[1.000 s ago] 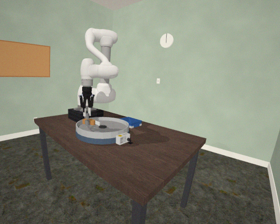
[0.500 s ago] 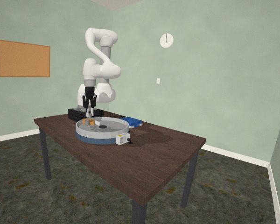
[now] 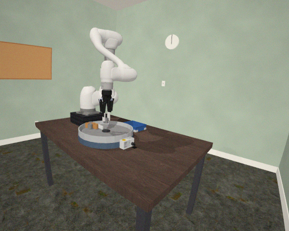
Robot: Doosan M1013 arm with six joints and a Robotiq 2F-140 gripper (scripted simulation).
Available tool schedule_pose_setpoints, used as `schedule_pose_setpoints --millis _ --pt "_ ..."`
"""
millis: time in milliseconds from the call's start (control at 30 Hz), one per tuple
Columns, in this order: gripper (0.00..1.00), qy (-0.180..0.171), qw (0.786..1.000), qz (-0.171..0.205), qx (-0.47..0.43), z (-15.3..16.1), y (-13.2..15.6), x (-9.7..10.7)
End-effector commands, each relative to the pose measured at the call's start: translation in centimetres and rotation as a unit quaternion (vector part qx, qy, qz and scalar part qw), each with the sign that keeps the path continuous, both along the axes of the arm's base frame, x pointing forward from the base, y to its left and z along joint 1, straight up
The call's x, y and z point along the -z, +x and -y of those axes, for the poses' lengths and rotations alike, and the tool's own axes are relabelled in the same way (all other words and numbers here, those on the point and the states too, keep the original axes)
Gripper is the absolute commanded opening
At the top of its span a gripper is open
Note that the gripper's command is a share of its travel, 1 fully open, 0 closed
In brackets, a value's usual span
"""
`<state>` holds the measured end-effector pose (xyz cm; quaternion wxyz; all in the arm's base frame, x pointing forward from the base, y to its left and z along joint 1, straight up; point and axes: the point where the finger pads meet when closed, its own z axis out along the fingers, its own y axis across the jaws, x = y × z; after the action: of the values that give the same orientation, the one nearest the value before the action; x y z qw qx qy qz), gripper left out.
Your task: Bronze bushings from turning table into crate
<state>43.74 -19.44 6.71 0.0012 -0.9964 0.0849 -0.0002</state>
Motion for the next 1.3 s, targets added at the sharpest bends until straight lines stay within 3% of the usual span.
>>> schedule_pose_setpoints --millis 0,1267 --pt "0.00 0.000 1.000 0.000 0.000 -0.09 0.19 0.02" --pt "0.00 0.000 1.000 0.000 0.000 -0.09 0.19 0.55"
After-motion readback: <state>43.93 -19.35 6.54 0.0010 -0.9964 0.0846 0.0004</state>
